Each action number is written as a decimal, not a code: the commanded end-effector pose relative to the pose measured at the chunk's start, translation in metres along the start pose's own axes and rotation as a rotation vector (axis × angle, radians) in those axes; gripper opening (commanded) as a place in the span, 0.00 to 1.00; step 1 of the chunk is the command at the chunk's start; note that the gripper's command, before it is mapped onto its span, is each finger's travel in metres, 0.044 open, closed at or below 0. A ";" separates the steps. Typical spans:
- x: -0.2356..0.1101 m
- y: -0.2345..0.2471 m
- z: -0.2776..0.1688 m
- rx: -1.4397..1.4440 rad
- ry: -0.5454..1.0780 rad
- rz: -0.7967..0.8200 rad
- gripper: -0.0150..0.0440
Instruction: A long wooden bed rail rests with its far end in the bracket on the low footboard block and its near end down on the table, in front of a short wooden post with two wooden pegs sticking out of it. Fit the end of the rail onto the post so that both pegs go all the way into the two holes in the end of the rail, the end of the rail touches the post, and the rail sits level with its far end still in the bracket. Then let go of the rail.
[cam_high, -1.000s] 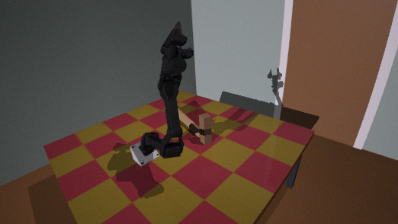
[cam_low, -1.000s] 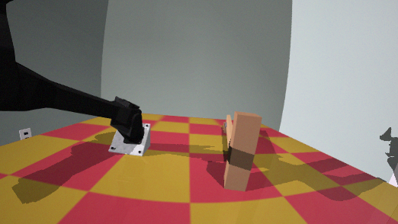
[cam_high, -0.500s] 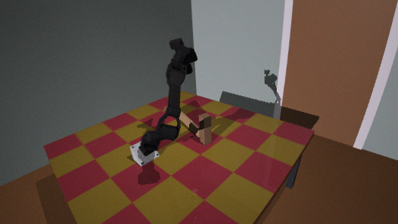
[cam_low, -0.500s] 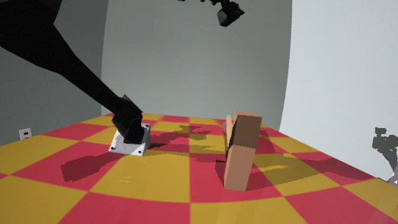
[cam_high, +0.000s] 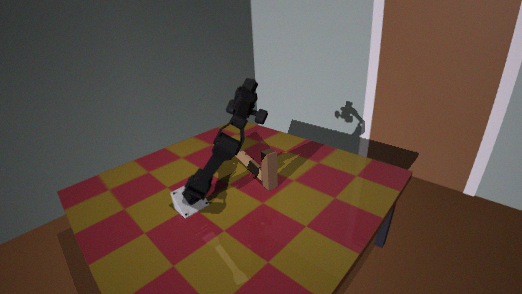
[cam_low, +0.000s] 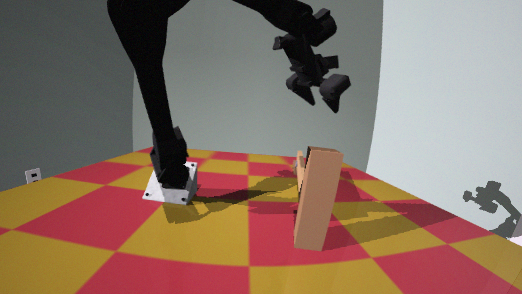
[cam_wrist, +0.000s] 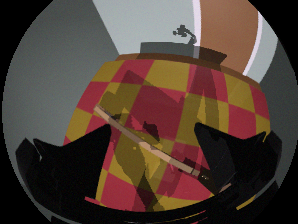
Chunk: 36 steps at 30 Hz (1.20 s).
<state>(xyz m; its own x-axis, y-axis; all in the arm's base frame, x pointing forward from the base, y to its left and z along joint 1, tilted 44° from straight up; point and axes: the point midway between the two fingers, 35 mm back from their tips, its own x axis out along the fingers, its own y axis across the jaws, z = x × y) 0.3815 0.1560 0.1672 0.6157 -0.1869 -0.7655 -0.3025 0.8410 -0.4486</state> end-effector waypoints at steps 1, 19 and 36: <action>0.032 -0.019 -0.038 -0.264 0.227 -0.047 1.00; 0.083 -0.068 -0.141 -0.995 0.872 0.174 1.00; 0.103 -0.075 -0.159 -0.995 0.870 0.174 1.00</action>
<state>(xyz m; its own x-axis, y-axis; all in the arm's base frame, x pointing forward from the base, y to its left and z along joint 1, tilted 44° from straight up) 0.3533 -0.0030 0.0525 -0.0311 -0.6864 -0.7265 -0.9553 0.2342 -0.1804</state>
